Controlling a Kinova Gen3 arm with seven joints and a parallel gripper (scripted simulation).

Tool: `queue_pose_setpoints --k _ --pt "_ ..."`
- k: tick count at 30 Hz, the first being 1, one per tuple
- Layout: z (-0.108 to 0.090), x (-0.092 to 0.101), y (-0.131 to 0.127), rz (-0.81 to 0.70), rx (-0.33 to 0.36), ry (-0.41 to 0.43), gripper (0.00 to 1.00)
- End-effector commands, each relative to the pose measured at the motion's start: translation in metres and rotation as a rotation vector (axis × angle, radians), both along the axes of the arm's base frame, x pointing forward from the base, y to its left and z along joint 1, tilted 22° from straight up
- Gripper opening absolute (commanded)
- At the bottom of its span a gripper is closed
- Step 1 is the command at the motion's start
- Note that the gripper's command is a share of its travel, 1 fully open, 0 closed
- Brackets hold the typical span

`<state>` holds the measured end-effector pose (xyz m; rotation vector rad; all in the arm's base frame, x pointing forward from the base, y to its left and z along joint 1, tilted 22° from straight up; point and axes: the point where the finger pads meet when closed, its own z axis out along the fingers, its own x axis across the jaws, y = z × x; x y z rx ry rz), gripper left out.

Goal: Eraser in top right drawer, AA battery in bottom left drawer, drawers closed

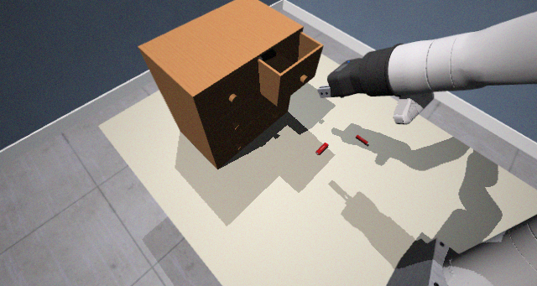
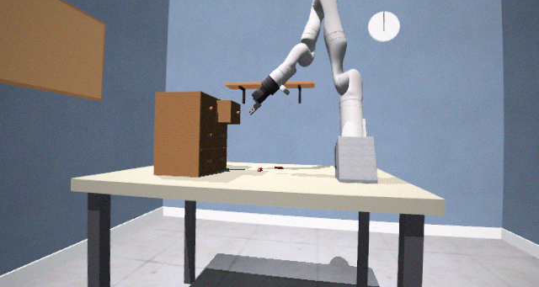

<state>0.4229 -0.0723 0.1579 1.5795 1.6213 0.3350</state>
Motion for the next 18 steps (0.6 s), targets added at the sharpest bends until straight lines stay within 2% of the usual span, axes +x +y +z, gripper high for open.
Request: queue_pose_setpoints --k 1,18 --pt "0.0016 -0.0012 -0.0029 0.012 -0.006 -0.029 0.0" --pt "0.0033 -0.0013 -0.0034 0.013 -0.011 -0.03 0.0"
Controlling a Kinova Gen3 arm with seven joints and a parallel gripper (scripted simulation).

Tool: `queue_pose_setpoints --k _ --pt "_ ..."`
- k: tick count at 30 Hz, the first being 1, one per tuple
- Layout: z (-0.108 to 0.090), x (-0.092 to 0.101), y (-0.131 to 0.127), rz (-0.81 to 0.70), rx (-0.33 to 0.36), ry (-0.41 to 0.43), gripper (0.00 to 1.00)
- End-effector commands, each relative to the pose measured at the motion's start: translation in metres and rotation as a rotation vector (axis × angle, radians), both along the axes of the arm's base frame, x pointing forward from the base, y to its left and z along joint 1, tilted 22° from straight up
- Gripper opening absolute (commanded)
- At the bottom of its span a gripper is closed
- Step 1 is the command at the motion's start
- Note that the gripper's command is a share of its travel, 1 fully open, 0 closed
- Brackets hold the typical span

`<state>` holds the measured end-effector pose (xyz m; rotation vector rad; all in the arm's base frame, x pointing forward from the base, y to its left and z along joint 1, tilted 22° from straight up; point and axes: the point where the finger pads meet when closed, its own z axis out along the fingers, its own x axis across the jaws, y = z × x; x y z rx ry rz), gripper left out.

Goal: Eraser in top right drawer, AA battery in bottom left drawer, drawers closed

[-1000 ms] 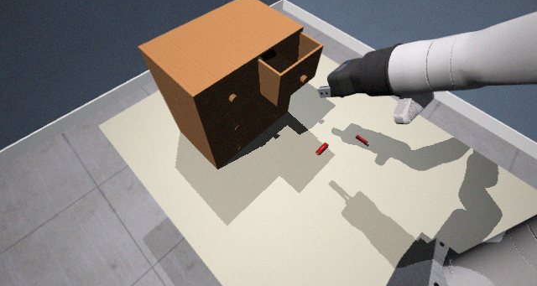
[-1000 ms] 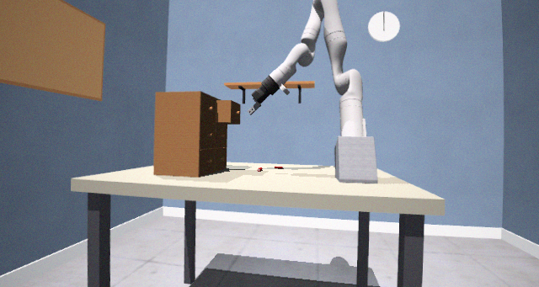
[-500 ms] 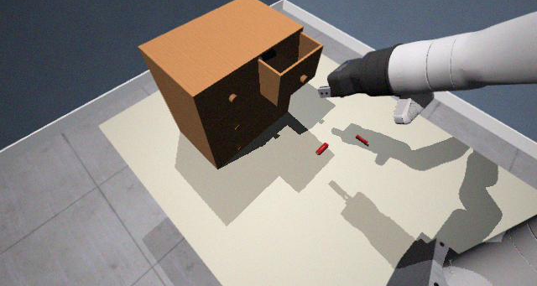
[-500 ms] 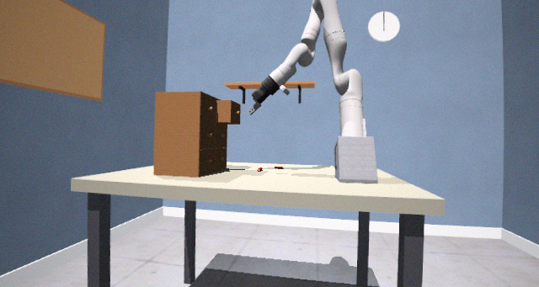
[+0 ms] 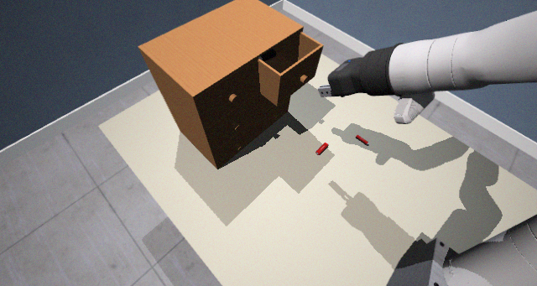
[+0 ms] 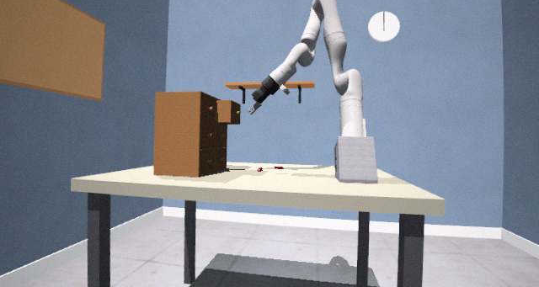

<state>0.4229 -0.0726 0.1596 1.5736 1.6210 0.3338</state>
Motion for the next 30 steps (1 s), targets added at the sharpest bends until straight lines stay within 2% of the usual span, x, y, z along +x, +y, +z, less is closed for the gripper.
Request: queue_pose_setpoints --k 1,30 --pt "0.0016 -0.0013 -0.0031 0.011 -0.006 -0.027 0.0" --pt "0.0024 0.0032 -0.0029 0.011 -0.006 -0.032 0.0"
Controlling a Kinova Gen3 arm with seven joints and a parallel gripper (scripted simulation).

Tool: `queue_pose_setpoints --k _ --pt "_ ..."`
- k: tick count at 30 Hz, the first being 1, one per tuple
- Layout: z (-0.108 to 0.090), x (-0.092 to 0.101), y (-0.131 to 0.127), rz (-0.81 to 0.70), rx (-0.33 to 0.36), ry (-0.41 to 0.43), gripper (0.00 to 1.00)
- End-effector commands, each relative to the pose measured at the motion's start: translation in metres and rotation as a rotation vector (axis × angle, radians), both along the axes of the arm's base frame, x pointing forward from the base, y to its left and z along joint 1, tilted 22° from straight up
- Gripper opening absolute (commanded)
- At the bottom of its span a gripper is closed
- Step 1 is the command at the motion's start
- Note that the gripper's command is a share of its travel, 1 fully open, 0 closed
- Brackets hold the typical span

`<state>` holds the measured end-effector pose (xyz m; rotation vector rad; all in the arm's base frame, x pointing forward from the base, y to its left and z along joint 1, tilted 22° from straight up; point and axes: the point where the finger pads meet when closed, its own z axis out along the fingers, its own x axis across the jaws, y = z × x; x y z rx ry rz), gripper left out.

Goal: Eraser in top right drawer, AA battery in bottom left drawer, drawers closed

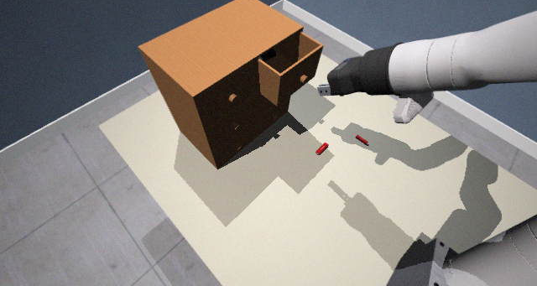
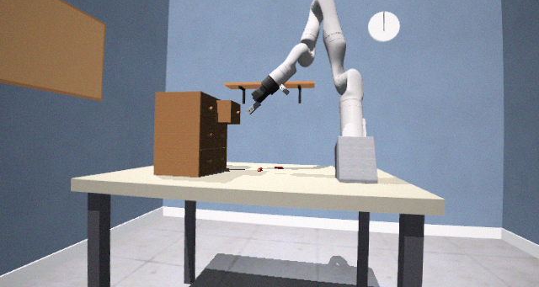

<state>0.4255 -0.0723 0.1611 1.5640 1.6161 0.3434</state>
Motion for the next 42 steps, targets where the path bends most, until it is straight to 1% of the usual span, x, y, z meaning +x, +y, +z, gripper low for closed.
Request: queue_pose_setpoints --k 1,18,25,27,42 --pt "0.001 0.001 -0.003 0.006 -0.005 -0.021 0.0" --pt "0.001 0.007 -0.004 0.02 -0.011 -0.03 0.0" --pt "0.001 0.018 -0.006 0.02 -0.011 -0.03 0.0" --pt "0.001 0.018 -0.006 0.02 -0.011 -0.03 0.0" --pt "0.002 0.046 -0.009 0.02 -0.01 -0.03 0.0"
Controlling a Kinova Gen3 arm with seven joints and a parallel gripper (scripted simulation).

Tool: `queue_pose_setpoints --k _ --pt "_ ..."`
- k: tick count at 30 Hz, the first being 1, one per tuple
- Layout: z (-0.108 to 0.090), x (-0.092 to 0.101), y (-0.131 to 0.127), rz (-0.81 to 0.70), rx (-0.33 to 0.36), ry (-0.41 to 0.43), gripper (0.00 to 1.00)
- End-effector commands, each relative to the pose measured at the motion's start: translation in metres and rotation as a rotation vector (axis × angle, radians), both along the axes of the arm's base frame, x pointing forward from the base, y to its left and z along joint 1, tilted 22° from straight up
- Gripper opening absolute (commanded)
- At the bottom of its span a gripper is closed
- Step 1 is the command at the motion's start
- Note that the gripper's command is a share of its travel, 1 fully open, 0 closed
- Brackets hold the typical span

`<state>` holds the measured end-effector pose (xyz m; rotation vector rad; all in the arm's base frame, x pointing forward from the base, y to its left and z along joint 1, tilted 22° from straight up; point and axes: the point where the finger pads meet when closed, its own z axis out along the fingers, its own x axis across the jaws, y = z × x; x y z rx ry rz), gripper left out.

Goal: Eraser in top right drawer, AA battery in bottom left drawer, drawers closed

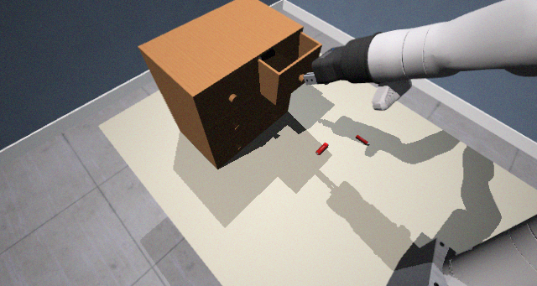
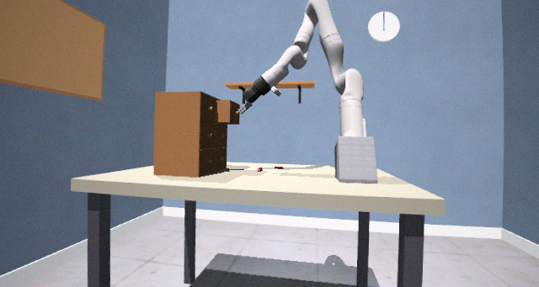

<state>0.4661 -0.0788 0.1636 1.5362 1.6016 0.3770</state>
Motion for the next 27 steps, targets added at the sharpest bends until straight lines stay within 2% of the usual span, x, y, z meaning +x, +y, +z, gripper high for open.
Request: queue_pose_setpoints --k 1,27 --pt "-0.001 0.006 -0.003 0.004 -0.009 0.006 0.0" --pt "-0.001 0.045 -0.008 0.004 -0.009 0.006 0.0"
